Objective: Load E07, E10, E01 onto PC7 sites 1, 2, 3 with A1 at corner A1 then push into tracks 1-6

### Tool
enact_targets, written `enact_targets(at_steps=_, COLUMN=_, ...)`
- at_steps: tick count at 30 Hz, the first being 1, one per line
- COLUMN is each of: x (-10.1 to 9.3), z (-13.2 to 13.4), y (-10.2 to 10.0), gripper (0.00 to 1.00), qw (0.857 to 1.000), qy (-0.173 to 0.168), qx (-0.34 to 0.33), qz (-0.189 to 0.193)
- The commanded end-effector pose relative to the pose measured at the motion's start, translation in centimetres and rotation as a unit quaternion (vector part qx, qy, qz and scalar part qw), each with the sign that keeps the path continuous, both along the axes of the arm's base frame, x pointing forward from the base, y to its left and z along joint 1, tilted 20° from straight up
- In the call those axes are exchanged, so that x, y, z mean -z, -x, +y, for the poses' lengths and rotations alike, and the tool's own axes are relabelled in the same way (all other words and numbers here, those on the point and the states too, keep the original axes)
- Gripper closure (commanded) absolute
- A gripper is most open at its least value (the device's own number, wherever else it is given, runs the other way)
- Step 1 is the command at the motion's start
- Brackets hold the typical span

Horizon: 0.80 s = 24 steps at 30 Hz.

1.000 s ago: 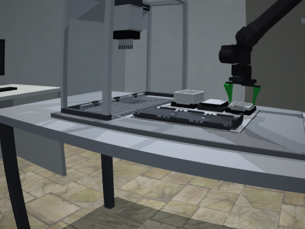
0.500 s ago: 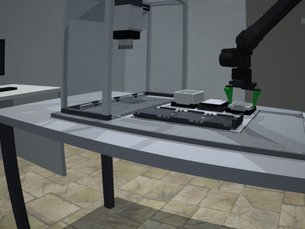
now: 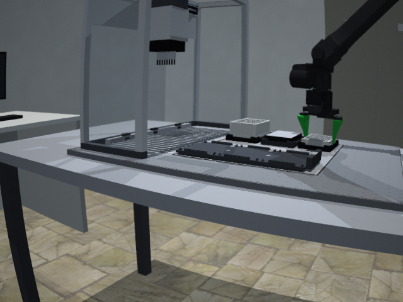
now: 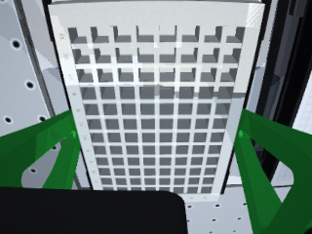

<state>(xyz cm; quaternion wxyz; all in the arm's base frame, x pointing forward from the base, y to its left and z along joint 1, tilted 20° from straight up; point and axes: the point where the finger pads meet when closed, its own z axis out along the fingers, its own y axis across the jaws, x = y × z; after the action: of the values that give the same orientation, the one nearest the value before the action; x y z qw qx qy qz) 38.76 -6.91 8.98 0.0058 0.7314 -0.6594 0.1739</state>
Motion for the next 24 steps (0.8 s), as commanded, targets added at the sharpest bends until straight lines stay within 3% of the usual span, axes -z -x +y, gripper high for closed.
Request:
enact_targets(at_steps=1, x=-1.3, z=0.1, y=-1.1, gripper=1.00, qw=1.000, qy=0.001, qx=-0.004, qz=-0.018)
enact_targets(at_steps=15, x=-1.3, z=0.1, y=-1.1, gripper=1.00, qw=1.000, qy=0.001, qx=-0.004, qz=-0.018)
enact_targets(at_steps=24, x=-4.7, z=0.9, y=-1.3, gripper=1.00, qw=0.999, qy=0.001, qx=-0.005, qz=-0.034)
